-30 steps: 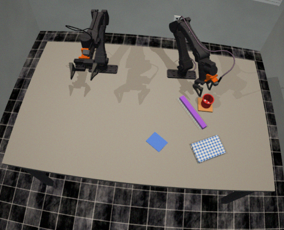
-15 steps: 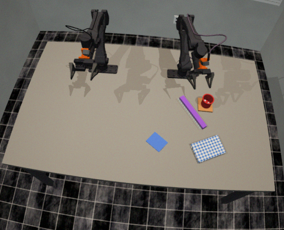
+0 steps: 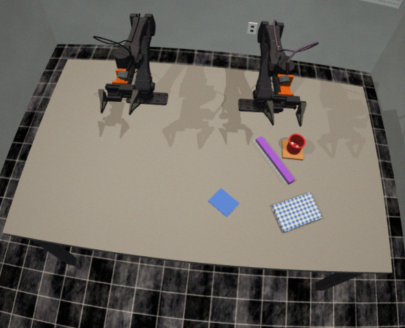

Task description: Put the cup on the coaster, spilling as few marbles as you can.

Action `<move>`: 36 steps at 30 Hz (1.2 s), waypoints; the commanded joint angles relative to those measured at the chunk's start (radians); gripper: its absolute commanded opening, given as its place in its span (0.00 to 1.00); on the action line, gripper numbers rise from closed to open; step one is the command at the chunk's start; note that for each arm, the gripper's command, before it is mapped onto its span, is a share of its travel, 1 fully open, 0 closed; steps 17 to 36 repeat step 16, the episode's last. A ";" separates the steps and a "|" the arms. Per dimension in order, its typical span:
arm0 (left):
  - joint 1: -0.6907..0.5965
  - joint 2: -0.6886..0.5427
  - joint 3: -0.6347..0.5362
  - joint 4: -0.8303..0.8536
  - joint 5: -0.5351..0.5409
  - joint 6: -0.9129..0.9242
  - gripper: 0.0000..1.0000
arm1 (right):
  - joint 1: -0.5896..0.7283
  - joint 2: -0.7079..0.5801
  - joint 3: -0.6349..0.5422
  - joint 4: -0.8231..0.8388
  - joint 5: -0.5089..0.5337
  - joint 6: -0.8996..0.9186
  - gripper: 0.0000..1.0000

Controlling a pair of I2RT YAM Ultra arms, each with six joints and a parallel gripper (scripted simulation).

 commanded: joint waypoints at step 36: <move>-0.009 0.056 0.067 0.073 0.034 0.031 1.00 | -0.003 -0.016 0.005 0.004 -0.002 -0.002 1.00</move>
